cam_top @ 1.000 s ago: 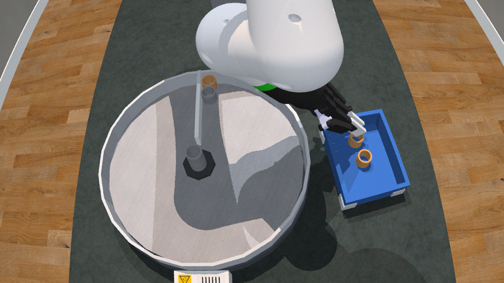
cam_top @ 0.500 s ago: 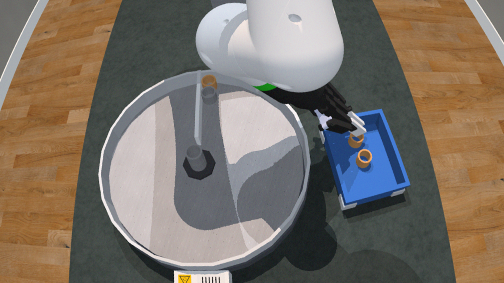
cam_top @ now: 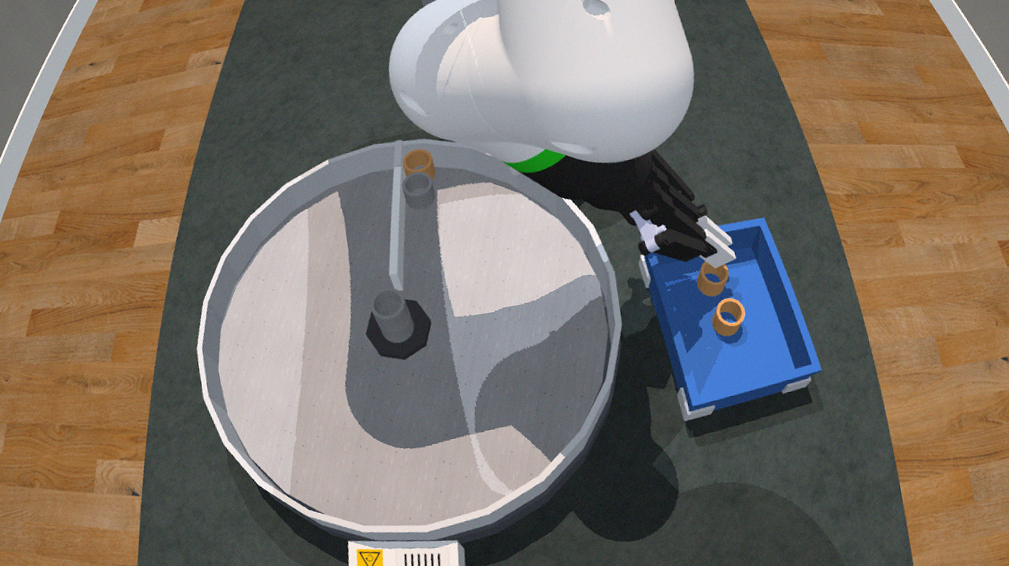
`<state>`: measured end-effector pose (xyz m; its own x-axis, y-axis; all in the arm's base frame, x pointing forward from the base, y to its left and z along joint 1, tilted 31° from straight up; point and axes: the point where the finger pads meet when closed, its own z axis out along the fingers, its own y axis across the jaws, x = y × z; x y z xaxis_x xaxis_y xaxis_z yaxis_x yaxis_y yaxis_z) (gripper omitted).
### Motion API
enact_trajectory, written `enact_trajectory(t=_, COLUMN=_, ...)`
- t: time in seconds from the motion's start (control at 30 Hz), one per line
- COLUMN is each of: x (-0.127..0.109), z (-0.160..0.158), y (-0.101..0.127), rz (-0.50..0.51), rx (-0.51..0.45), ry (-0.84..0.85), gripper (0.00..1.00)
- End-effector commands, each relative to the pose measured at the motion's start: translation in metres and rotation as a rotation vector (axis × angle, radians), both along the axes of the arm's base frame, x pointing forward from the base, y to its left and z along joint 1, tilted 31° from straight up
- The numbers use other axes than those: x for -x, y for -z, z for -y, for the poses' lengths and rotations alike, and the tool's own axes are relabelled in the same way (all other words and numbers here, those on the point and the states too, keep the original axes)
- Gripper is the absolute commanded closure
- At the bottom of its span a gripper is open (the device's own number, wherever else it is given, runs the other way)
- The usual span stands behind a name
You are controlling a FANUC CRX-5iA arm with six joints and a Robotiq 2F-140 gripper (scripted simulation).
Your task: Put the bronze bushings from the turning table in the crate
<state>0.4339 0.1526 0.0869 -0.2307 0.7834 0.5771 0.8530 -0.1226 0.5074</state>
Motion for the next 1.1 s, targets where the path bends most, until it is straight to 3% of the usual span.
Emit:
enact_trajectory(t=0.0, x=0.003, z=0.0, y=-0.006, rz=0.0, rx=0.001, ry=0.0, gripper=0.93)
enact_trajectory(t=0.43, x=0.034, z=-0.003, y=-0.056, rz=0.0, rx=0.001, ry=0.0, gripper=0.93)
enact_trajectory(t=0.8, x=0.05, z=-0.004, y=-0.083, rz=0.0, rx=0.001, ry=0.0, gripper=0.93)
enact_trajectory(t=1.07, x=0.052, z=-0.004, y=-0.088, rz=0.0, rx=0.001, ry=0.0, gripper=0.93)
